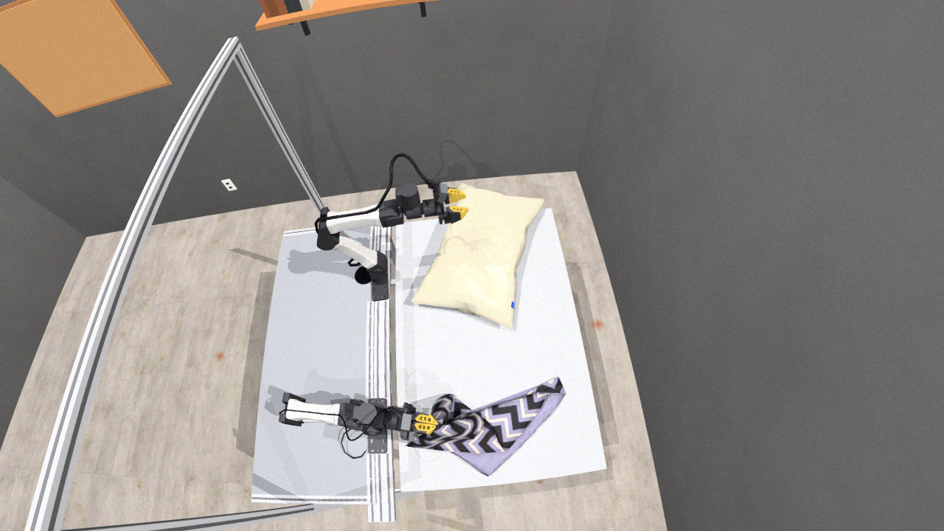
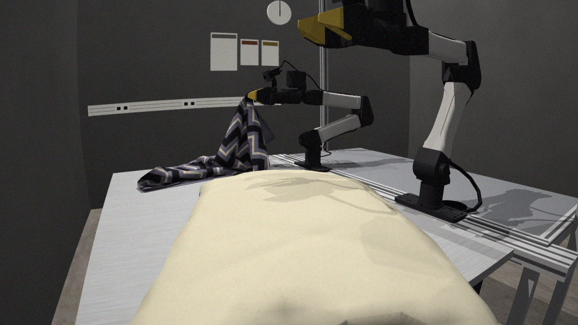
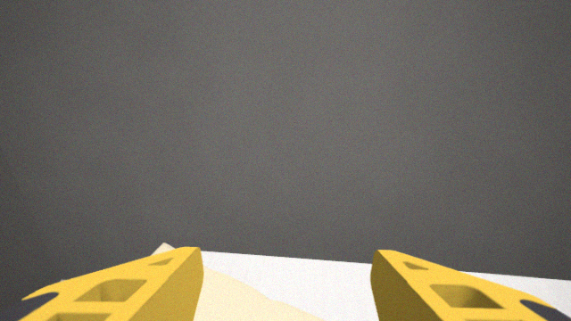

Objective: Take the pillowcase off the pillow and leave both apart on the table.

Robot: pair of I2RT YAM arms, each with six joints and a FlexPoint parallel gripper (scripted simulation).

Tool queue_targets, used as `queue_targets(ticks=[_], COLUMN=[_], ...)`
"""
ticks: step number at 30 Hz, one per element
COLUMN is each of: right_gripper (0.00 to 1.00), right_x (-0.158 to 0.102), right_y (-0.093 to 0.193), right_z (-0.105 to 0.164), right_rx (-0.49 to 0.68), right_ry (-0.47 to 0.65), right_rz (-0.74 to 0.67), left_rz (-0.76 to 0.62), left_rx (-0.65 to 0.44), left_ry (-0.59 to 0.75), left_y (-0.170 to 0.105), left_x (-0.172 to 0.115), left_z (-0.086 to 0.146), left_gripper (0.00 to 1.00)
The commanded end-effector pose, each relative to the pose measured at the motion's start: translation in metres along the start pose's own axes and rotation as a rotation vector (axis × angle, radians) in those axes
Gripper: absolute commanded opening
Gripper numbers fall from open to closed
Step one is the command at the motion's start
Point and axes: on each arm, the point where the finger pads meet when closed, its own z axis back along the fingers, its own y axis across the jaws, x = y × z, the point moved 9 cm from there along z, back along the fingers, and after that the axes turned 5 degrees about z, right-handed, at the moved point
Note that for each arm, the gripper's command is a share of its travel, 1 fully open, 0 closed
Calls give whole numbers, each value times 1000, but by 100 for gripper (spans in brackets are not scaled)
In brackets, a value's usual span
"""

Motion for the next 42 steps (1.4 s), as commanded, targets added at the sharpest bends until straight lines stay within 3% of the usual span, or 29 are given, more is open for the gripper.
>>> queue_targets(ticks=[1,4,8,16,30,36,38,40,42], right_gripper=[0,0,0,0,0,0,0,0,0], right_x=[-2,-21,-6,-24,-40,-41,-36,-50,-39], right_y=[-2,0,-2,-1,-2,-1,-2,-1,-2], right_z=[5,-3,1,10,28,32,31,26,29], right_rx=[-6,1,-10,4,-1,9,6,10,9], right_ry=[68,106,104,296,514,514,469,540,527], right_rz=[-3,4,-3,-8,-9,-9,1,0,-13], left_rz=[-7,-7,-7,-7,-7,-7,-7,-7,-7], left_rx=[-8,-8,-8,-8,-8,-8,-8,-8,-8], left_ry=[1,1,1,1,1,1,1,1,1], left_y=[-2,-2,-2,-2,-2,-2,-2,-2,-2], left_x=[3,3,3,3,3,3,3,3,3], left_z=[-1,-1,-1,-1,-1,-1,-1,-1,-1], left_gripper=[60,60,60,60,60,60,60,60,60])
